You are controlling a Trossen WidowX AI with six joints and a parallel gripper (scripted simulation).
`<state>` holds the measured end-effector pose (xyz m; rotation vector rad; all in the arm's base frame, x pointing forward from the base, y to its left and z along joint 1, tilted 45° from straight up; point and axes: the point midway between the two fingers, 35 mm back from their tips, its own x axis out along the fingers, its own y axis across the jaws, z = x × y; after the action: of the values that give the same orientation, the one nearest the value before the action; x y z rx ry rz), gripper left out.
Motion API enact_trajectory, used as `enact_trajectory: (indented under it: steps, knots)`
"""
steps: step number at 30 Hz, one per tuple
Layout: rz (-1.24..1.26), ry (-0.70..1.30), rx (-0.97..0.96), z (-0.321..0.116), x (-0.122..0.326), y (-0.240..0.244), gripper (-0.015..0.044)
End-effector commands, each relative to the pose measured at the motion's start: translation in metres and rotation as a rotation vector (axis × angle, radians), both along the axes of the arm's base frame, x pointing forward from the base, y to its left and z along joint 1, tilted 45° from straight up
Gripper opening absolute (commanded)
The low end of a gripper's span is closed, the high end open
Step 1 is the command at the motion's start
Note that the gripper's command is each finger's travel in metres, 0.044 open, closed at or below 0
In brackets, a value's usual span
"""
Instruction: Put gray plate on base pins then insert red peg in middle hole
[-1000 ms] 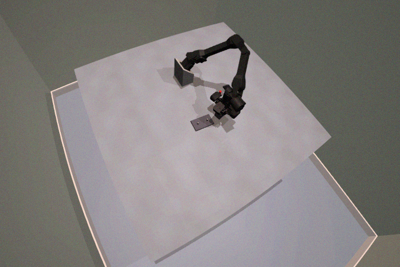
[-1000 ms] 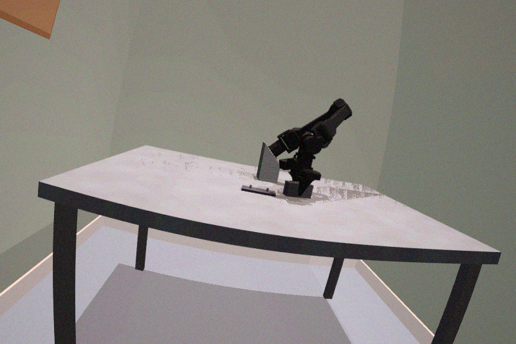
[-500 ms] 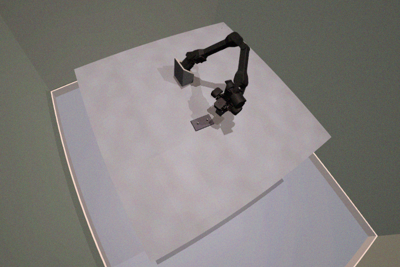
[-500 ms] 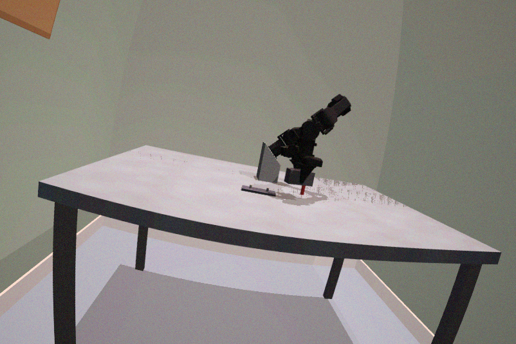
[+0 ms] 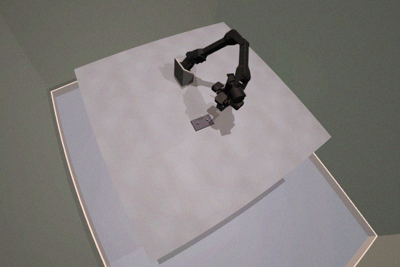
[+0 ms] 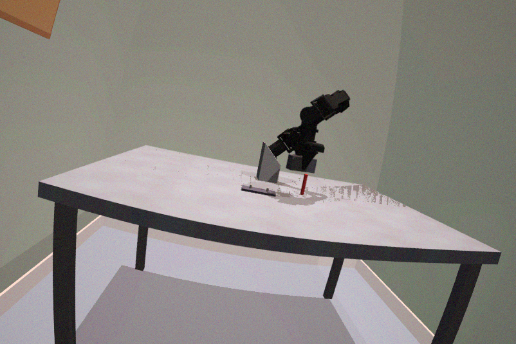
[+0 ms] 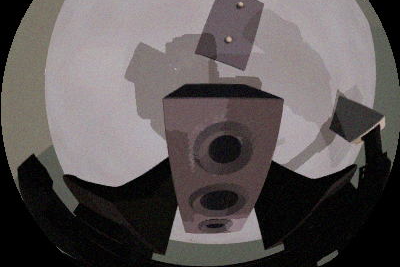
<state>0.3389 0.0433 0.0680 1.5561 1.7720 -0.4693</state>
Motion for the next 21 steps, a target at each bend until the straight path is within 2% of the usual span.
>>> enact_trajectory:
  steps: [1,10,21]
  knots:
    - [0.002,-0.017,-0.005,0.012,0.001,-0.01,0.0]
    - [0.003,-0.016,-0.001,0.025,-0.003,-0.023,0.0]
    - [-0.037,0.017,0.001,-0.001,0.002,-0.03,0.0]
